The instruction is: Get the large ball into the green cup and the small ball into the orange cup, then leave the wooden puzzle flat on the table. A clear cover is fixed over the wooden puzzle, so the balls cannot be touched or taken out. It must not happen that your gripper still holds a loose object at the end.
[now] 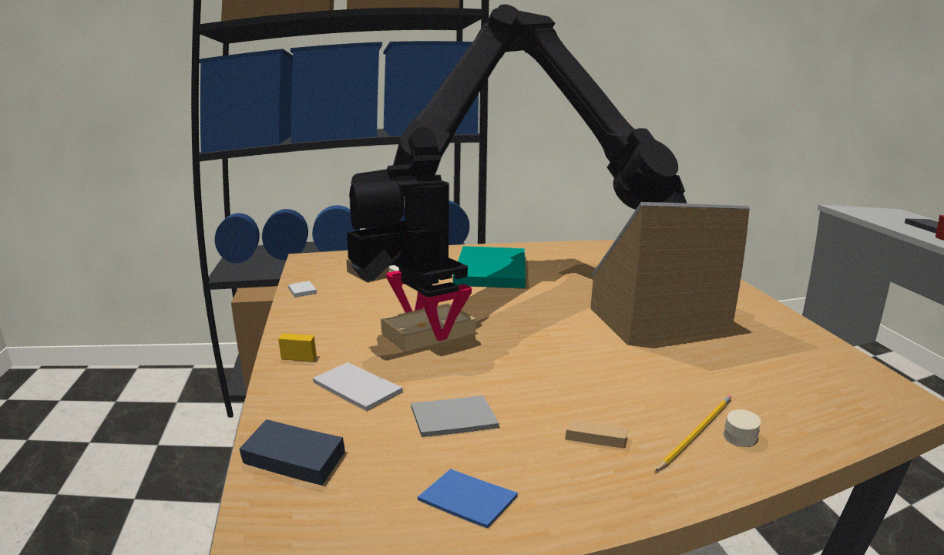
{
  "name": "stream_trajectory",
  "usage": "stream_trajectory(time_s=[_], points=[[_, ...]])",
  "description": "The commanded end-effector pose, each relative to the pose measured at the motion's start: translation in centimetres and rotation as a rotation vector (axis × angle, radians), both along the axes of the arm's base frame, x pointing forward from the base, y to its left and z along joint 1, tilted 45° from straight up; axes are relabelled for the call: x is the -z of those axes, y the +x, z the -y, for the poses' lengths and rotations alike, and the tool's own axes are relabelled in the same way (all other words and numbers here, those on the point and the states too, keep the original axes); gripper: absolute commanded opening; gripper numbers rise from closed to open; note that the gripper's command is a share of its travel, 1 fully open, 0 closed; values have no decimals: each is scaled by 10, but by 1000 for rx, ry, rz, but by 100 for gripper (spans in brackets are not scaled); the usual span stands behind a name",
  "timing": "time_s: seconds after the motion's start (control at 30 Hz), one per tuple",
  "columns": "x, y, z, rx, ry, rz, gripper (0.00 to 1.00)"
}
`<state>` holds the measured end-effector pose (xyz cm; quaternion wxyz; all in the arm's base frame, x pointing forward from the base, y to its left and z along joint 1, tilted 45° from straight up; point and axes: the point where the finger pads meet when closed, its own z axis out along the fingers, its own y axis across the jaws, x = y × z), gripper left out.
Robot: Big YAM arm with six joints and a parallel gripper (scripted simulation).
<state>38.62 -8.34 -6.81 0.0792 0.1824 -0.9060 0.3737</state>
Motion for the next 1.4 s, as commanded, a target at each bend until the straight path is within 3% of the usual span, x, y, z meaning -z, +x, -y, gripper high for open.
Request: stream_trajectory(time_s=[0.0,0.43,1.37], points=[[-3,6,-1,-3,0,26,70],[-20,21,-19,-19,5,57,70],[-55,22,-54,-18,13,61,70]])
